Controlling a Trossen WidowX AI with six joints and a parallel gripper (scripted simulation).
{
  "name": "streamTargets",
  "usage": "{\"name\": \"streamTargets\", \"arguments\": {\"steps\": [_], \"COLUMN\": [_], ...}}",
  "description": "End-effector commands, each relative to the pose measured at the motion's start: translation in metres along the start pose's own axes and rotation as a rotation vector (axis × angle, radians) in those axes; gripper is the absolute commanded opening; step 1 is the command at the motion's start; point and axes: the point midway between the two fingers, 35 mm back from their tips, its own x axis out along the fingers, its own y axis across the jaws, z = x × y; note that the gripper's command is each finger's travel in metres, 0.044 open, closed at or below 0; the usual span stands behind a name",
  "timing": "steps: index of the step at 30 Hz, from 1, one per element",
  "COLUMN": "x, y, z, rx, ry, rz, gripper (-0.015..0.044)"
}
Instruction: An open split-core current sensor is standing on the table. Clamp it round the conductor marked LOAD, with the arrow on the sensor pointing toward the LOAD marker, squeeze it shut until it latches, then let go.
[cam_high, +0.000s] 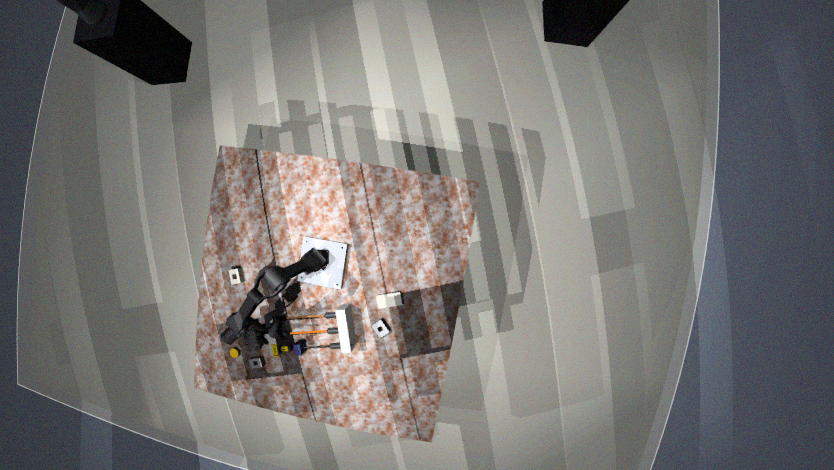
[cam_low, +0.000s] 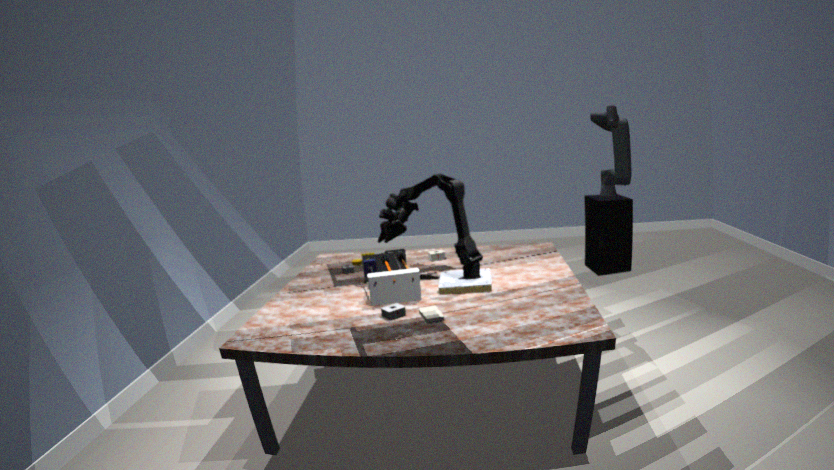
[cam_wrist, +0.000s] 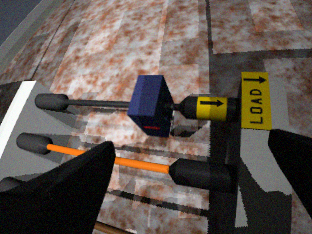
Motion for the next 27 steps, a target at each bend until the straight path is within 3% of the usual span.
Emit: {"name": "streamTargets", "arguments": {"steps": [1, 22, 26, 27], "x": [-0.015, -0.01, 0.003, -0.006], "y": [-0.002, -0.003, 0.004, -0.001], "z": [-0.01, -0.007, 0.001, -0.009], "rx": [-0.354, -0.23, 0.058, -0.123], "ry": [-0.12, -0.077, 0.025, -0.04], "rz": [-0.016, -0.007, 0.0, 0.0], "gripper": [0.044, 0.044, 0.044, 0.044]}}
